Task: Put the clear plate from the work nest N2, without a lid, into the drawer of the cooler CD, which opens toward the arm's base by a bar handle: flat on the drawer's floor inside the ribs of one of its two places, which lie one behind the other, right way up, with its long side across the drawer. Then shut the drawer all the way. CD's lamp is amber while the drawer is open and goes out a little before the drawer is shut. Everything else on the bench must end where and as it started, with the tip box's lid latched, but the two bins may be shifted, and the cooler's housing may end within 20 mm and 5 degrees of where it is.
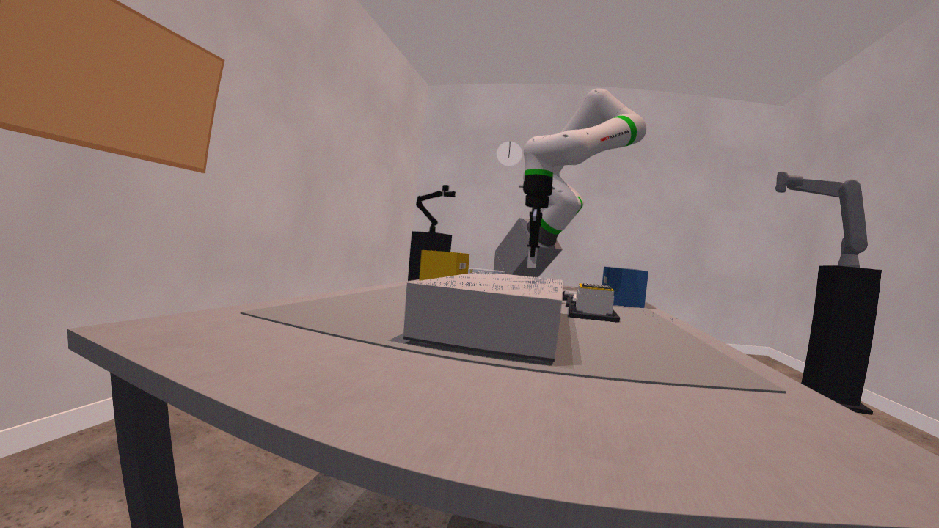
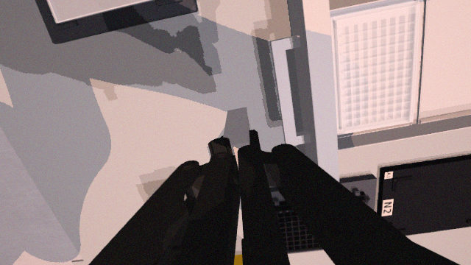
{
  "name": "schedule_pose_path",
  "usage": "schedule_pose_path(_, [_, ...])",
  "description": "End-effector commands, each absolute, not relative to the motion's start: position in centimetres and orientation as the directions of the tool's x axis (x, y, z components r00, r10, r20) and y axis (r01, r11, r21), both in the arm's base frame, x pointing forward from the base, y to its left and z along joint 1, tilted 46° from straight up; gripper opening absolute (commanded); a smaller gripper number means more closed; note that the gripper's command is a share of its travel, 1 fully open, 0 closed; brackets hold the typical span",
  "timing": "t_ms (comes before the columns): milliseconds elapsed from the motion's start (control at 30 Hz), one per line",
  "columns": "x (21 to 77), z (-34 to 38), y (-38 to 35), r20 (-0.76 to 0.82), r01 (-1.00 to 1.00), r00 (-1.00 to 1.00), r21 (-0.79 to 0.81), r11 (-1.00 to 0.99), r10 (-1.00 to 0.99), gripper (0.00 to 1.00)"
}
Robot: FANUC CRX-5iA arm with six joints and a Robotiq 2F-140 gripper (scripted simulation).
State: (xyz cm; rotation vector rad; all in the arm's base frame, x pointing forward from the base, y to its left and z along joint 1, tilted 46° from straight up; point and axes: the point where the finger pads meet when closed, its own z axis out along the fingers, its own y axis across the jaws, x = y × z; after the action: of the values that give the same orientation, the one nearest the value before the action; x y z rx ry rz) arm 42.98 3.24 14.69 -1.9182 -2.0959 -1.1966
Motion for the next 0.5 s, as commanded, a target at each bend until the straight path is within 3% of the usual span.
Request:
schedule_pose_path(0, [43.1,14.5,3.4,0.522,0.868,-0.224,0.491,-0.075,0.823,0.00])
schedule_pose_path(467, [43.8,13.4,4.3,0.522,0.868,-0.224,0.491,-0.075,0.823,0.00])
